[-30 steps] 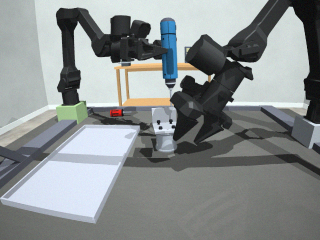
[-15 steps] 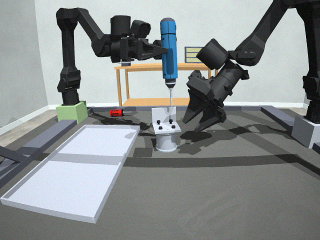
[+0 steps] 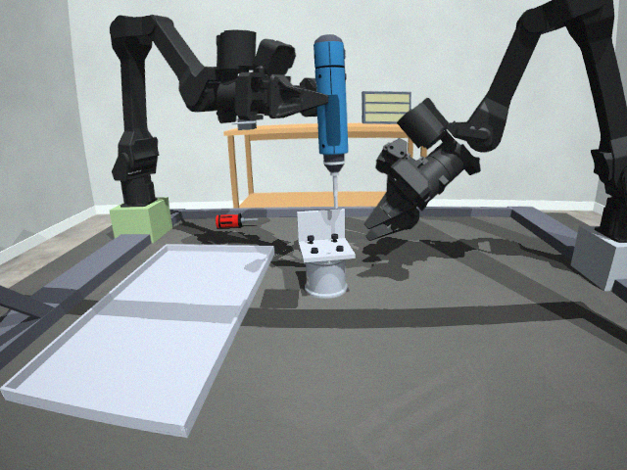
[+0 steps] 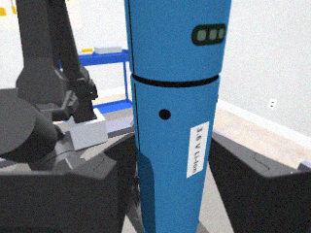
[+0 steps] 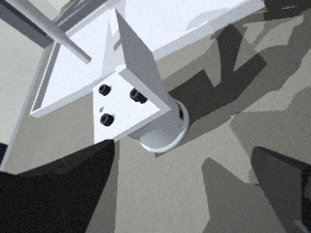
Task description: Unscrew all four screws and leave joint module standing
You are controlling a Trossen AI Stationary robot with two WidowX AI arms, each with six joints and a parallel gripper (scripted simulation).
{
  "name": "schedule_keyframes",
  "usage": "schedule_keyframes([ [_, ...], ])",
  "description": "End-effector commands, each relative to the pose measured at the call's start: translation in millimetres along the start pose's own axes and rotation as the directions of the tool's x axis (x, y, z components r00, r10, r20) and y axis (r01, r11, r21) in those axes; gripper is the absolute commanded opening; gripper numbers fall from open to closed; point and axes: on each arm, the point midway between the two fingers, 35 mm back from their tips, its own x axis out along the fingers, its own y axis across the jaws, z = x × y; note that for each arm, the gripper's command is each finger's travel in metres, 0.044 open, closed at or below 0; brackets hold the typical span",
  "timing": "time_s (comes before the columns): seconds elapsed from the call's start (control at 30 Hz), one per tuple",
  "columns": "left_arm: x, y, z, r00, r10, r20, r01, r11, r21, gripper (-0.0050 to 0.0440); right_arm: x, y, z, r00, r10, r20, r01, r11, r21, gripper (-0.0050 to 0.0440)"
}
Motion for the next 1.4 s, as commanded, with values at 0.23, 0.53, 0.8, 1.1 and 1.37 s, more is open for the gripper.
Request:
schedule_keyframes([
  [0.23, 0, -2, 33, 0.997, -0.006, 0.08, 0.006, 1.0, 0.008, 0.0162, 18, -1, -12, 0.979, 0.192, 0.073, -0.135, 0.869, -0.477, 0.0385],
  [0.53, 0, -2, 33, 0.997, -0.006, 0.08, 0.006, 1.0, 0.008, 0.0162, 11, -9, -22, 0.949, 0.294, 0.111, -0.149, 0.732, -0.664, 0.0385],
  [0.8, 0, -2, 33, 0.997, -0.006, 0.08, 0.006, 1.0, 0.008, 0.0162, 5, -14, -16, 0.927, 0.344, 0.149, -0.128, 0.663, -0.737, 0.0385],
  [1.1, 0, -2, 33, 0.997, -0.006, 0.08, 0.006, 1.0, 0.008, 0.0162, 34, -1, -12, 0.927, 0.344, 0.151, -0.128, 0.667, -0.734, 0.0385],
  [1.37, 0, -2, 33, 0.997, -0.006, 0.08, 0.006, 1.0, 0.008, 0.0162, 74, 14, -5, 0.927, 0.344, 0.151, -0.13, 0.669, -0.732, 0.0385],
])
